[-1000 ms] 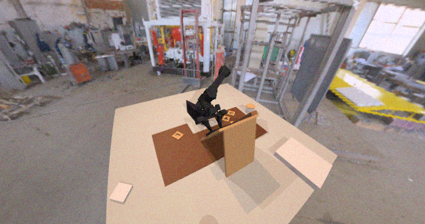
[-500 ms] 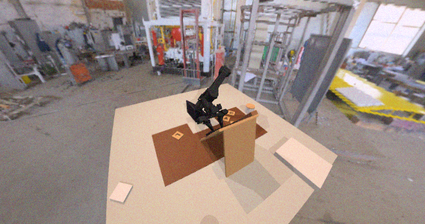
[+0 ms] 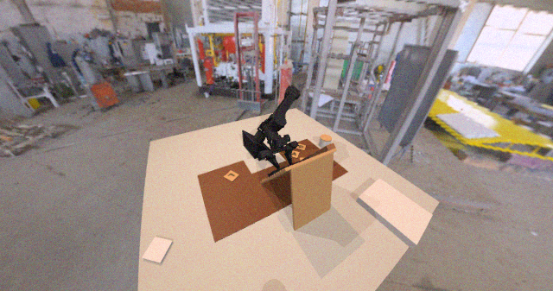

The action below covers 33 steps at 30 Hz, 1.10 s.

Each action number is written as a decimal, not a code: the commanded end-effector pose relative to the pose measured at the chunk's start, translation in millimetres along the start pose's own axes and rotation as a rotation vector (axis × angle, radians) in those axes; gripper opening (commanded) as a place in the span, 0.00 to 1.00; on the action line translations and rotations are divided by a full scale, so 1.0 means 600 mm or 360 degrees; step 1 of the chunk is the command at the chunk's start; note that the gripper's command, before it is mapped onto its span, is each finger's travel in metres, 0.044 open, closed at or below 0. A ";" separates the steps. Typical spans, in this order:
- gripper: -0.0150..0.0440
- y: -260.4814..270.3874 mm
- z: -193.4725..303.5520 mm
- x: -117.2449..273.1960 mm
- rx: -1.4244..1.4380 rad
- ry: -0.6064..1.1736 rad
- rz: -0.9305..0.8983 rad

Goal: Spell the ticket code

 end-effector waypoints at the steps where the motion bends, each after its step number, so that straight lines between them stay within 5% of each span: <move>1: 0.25 0.005 0.001 0.000 -0.0007 0.0001 0.0004; 27: 0.25 0.030 0.002 -0.001 -0.0008 0.0002 0.0004; 33: 0.52 0.027 0.002 0.000 -0.0001 0.0001 -0.0001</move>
Point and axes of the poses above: the point midway between the two fingers, 35 mm back from their tips, its own x axis back along the fingers, its own y axis across the jaws, z = x × y, the point moved 9 cm from there along x, back along the fingers, and after that the axes turned 3 degrees about -x, right-handed, at the moved point
